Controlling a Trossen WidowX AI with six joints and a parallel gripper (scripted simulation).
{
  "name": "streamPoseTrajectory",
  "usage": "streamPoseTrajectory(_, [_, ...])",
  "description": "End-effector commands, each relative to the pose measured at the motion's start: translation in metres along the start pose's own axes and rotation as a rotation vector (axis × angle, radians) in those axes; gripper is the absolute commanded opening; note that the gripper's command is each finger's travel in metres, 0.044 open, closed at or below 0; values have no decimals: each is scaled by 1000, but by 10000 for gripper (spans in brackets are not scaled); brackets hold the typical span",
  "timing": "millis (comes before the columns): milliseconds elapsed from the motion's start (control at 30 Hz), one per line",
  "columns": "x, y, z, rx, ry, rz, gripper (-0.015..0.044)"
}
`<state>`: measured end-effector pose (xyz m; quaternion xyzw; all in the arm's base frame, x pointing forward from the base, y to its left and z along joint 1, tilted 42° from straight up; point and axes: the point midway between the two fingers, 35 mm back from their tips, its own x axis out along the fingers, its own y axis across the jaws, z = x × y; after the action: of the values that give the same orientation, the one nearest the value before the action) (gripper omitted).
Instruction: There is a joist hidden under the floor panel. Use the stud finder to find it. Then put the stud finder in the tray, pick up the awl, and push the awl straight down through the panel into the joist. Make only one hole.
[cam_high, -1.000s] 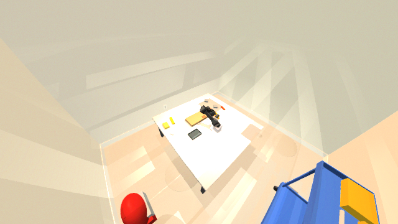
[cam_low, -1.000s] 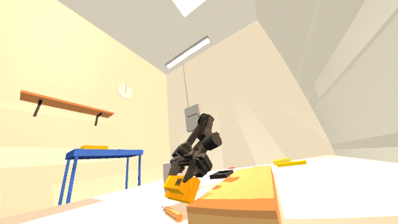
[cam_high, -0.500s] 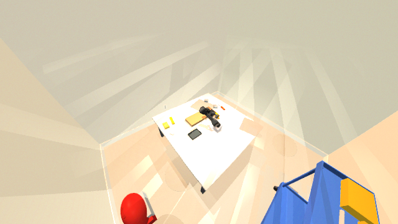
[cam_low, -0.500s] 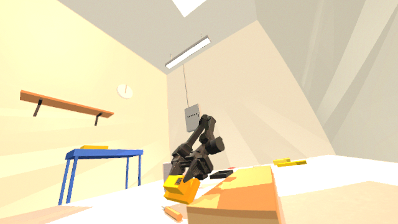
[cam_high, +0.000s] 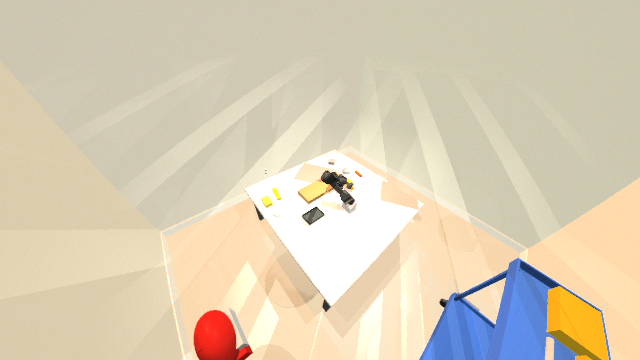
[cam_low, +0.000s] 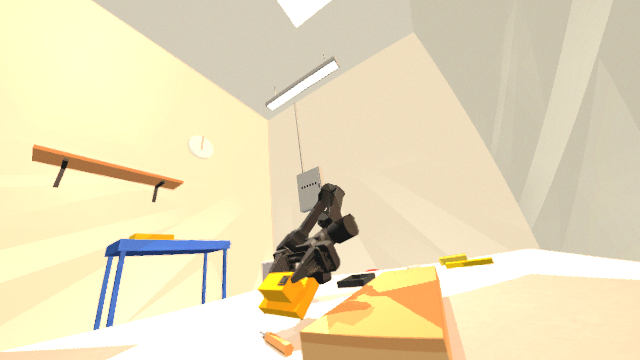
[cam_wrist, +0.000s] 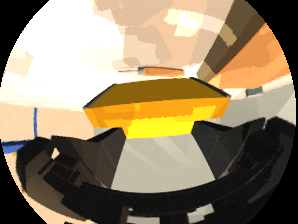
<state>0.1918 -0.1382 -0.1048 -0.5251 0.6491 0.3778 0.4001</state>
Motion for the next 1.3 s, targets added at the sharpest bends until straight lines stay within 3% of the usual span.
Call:
streamPoseTrajectory(0, [0, -1, 0, 0, 12, -3, 0])
streamPoseTrajectory(800, [13, -1, 32, 0, -7, 6, 0])
streamPoseTrajectory(1267, [13, 0, 37, -6, -12, 4, 368])
